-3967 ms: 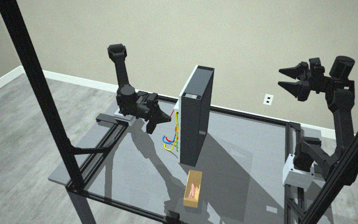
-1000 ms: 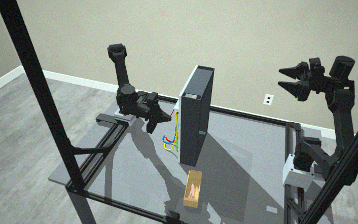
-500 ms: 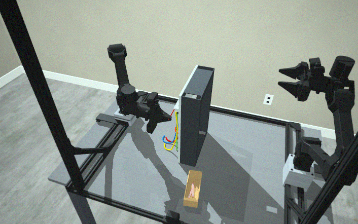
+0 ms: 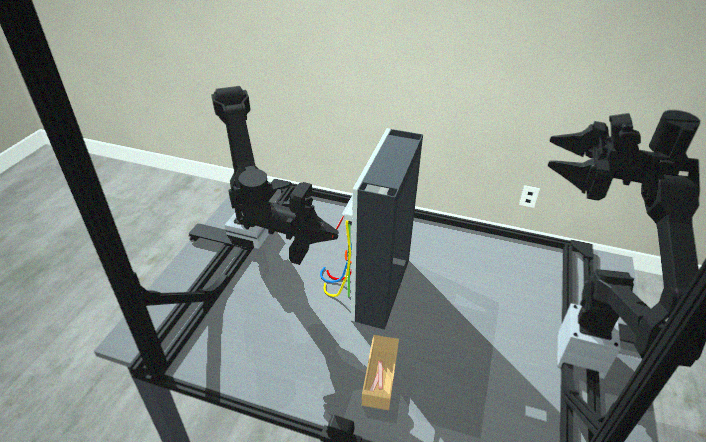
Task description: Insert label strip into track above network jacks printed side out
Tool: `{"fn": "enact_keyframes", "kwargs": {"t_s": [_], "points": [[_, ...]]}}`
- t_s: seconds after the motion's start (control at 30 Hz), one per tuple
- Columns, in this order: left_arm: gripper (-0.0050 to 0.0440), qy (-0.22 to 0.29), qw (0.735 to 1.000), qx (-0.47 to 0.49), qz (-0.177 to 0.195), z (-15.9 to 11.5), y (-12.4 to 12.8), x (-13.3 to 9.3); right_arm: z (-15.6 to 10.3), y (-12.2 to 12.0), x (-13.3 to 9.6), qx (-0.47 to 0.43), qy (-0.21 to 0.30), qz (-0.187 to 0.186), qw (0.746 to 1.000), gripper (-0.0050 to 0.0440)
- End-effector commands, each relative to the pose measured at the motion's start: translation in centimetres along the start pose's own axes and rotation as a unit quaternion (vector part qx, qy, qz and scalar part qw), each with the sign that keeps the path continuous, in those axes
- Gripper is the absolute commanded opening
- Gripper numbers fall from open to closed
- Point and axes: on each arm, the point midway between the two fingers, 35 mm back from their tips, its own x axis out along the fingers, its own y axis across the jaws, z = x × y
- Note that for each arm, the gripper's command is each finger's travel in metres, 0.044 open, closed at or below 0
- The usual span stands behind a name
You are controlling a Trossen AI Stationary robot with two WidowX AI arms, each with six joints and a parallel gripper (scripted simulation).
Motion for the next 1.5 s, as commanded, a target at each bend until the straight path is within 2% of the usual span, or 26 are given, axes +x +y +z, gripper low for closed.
{"fn": "enact_keyframes", "kwargs": {"t_s": [0.0,1.47], "points": [[-0.0050,0.000,1.000,0.000,-0.001,0.13,-0.06,0.00,0.32,0.19,-0.04,-0.006,-0.001,0.002,1.000,0.0440],[-0.0050,0.000,1.000,0.000,-0.001,-0.10,-0.42,-0.06,0.32,0.19,-0.04,-0.006,-0.001,0.002,1.000,0.0440]]}}
